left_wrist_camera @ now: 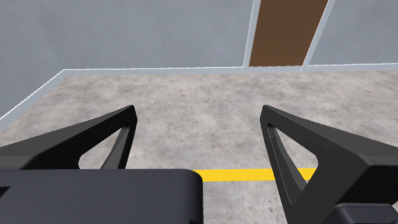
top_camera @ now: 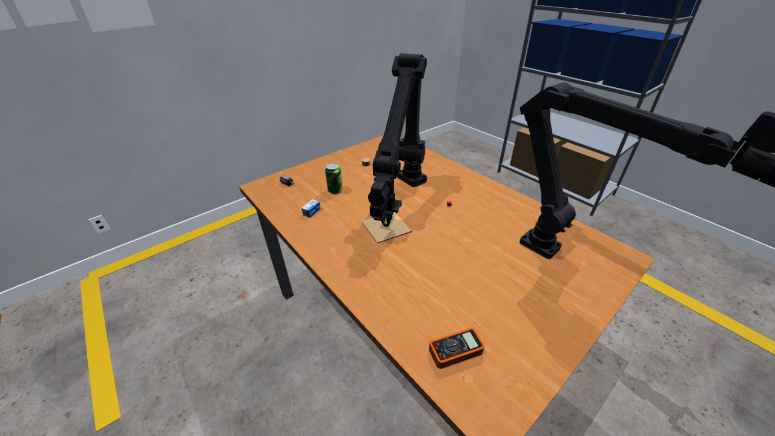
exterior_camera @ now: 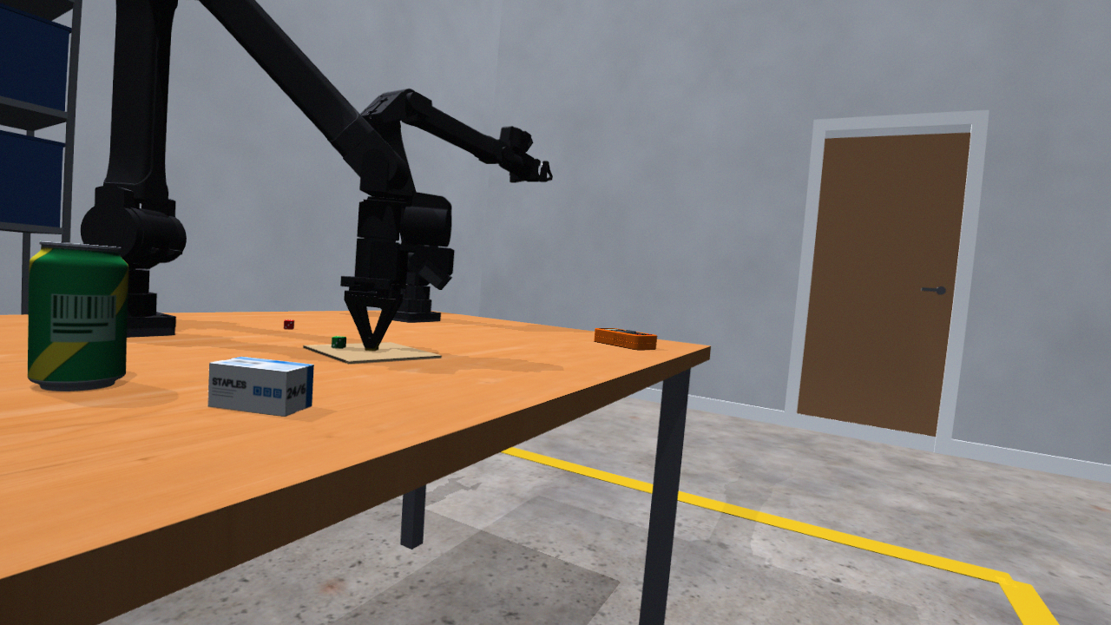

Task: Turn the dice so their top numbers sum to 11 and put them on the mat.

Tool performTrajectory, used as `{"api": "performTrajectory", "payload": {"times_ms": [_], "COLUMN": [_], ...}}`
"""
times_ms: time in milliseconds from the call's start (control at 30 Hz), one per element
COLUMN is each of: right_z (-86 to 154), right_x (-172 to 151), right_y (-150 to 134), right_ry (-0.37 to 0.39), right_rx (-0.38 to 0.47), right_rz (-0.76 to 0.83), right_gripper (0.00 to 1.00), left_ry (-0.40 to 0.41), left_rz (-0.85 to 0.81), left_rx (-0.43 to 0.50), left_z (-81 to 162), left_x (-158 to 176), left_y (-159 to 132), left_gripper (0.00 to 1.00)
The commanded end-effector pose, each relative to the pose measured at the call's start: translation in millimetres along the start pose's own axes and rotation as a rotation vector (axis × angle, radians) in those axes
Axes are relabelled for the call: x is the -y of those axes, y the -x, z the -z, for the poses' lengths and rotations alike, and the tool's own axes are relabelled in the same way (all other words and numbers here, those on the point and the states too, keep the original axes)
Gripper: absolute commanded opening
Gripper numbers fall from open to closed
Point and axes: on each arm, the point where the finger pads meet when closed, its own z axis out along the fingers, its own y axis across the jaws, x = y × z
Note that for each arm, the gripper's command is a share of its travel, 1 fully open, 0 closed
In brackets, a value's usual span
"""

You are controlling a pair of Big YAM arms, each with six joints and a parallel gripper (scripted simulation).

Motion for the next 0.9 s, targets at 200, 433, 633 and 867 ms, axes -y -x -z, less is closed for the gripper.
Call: {"api": "performTrajectory", "payload": {"times_ms": [200, 433, 633, 867], "right_z": [0.7, 1.0, 1.1, 1.1], "right_x": [-5.7, -5.7, -5.7, -5.7], "right_y": [7.8, 7.9, 8.0, 8.0], "right_ry": [0.005, 0.005, 0.005, 0.005], "right_rx": [0.012, 0.012, 0.013, 0.013], "right_rz": [0.021, 0.021, 0.021, 0.021], "right_gripper": [0.14, 0.22, 0.3, 0.3], "left_ry": [0.013, 0.013, 0.013, 0.013], "left_rz": [0.012, 0.012, 0.012, 0.012], "left_rx": [0.069, 0.069, 0.069, 0.069], "left_z": [-6.7, -6.7, -6.7, -6.7], "left_x": [-6.6, -6.6, -6.6, -6.6], "left_y": [36.9, 36.9, 36.9, 36.9], "left_gripper": [1.0, 1.0, 1.0, 1.0]}}
